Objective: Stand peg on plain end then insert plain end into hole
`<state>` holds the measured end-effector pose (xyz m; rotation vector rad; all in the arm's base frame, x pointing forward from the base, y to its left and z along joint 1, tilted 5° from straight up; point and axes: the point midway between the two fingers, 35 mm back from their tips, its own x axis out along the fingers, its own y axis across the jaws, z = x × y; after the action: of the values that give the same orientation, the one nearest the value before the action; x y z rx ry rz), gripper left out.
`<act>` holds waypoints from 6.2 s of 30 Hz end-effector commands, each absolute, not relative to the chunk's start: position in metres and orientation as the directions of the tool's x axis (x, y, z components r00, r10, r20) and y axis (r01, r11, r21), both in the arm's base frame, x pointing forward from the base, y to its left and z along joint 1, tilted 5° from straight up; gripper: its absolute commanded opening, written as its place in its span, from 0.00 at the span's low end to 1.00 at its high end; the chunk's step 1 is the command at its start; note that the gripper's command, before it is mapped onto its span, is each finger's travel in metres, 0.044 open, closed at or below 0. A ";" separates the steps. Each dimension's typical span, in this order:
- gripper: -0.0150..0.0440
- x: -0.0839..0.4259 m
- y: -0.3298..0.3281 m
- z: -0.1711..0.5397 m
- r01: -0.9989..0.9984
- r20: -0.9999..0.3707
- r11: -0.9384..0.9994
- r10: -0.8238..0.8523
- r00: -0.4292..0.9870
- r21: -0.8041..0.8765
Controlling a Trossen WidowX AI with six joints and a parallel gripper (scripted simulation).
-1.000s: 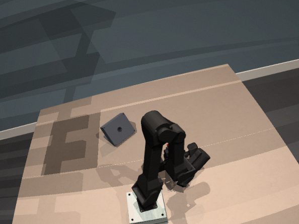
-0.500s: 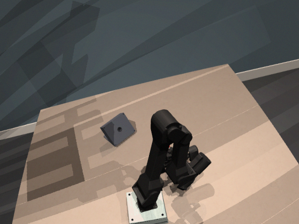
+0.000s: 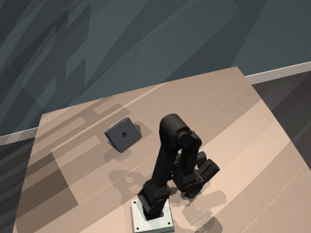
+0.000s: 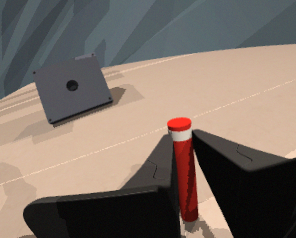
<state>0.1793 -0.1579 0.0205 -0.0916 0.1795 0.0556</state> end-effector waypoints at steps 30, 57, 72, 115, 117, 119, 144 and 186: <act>0.34 0.171 -0.151 0.018 -0.073 -0.161 0.996 0.063 0.985 -0.054; 0.34 0.164 -0.139 0.016 -0.078 -0.139 0.997 0.076 0.987 -0.012; 0.34 0.160 -0.133 0.014 -0.078 -0.132 0.997 0.077 0.988 -0.005; 0.47 0.152 -0.117 0.014 -0.070 -0.096 0.997 0.067 0.993 -0.025; 0.47 0.152 -0.117 0.014 -0.070 -0.096 0.997 0.067 0.993 -0.025; 0.47 0.152 -0.117 0.014 -0.070 -0.096 0.997 0.067 0.993 -0.025; 0.88 0.152 -0.117 0.014 -0.070 -0.096 0.997 0.067 0.993 -0.025; 1.00 0.163 -0.092 0.156 -0.190 -0.272 0.977 0.209 0.939 0.092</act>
<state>0.1610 -0.0941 0.1602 0.0328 0.2207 0.1652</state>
